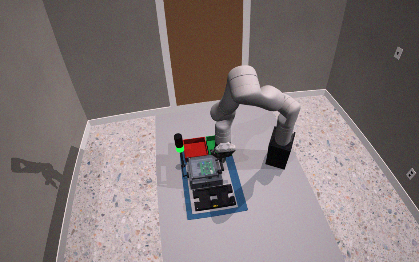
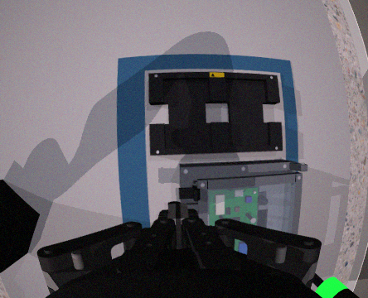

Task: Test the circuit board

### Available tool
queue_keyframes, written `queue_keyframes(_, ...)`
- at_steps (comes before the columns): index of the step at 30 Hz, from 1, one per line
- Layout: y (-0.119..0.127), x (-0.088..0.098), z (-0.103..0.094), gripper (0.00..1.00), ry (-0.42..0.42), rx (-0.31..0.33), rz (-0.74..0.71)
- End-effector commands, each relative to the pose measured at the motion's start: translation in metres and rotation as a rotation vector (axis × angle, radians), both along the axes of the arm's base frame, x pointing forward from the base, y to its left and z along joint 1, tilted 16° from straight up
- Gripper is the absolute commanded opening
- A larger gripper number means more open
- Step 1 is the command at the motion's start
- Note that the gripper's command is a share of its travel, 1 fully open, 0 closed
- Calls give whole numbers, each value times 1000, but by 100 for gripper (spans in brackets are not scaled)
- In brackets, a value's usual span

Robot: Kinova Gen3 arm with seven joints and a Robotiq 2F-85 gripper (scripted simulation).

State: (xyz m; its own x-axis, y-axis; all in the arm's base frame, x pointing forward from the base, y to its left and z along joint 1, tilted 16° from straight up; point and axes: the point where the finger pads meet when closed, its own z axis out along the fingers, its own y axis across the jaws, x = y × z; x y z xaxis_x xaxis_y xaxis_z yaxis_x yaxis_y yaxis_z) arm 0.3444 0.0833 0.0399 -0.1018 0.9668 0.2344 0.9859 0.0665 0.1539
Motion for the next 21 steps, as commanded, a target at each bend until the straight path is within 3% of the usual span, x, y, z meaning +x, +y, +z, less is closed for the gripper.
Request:
queue_keyframes(1, 1, 0, -3, 0, 1, 0, 0)
queue_keyframes(21, 17, 9, -65, 0, 1, 0, 0)
